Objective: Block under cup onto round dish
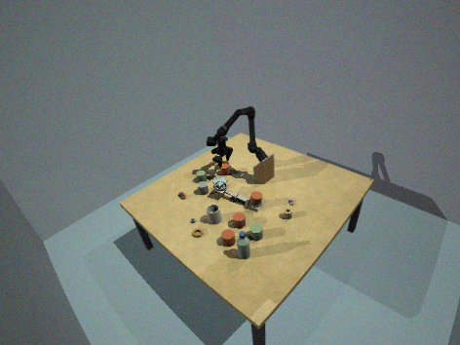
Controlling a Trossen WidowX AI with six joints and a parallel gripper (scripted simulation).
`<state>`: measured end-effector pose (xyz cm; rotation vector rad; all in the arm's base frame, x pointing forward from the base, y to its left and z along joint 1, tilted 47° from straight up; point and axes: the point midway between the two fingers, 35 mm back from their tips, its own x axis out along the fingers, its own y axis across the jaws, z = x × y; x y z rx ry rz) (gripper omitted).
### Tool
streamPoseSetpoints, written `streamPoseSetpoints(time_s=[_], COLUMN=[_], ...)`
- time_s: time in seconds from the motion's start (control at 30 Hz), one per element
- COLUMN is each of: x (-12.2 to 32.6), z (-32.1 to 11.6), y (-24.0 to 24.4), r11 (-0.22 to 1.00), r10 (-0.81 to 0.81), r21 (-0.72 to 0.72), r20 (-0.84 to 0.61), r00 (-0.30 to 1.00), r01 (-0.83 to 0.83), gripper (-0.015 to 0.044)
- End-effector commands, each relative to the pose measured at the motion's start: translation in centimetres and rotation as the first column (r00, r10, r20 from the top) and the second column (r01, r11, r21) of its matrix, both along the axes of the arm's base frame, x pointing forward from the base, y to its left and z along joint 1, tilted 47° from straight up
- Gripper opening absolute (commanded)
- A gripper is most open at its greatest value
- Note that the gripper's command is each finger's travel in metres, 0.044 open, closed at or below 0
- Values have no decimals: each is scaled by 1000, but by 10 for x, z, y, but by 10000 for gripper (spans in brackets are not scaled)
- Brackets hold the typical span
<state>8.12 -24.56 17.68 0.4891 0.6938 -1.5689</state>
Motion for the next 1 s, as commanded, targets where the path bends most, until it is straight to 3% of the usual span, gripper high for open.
streamPoseSetpoints(time_s=[0.0, 0.17, 0.3, 0.57, 0.97], x=[1, 17, 28, 47, 80], z=[0, 2, 2, -3, -17], y=[2, 4, 6, 8, 17], r11=[1000, 999, 996, 965, 858], r10=[0, 38, 83, 258, 512], r21=[6, 5, 14, 88, 237], r20=[0, 40, 31, -142, -348], r00=[1000, 998, 996, 956, 785], r01=[0, -38, -83, -247, -455], gripper=[387, 260, 260, 260, 260])
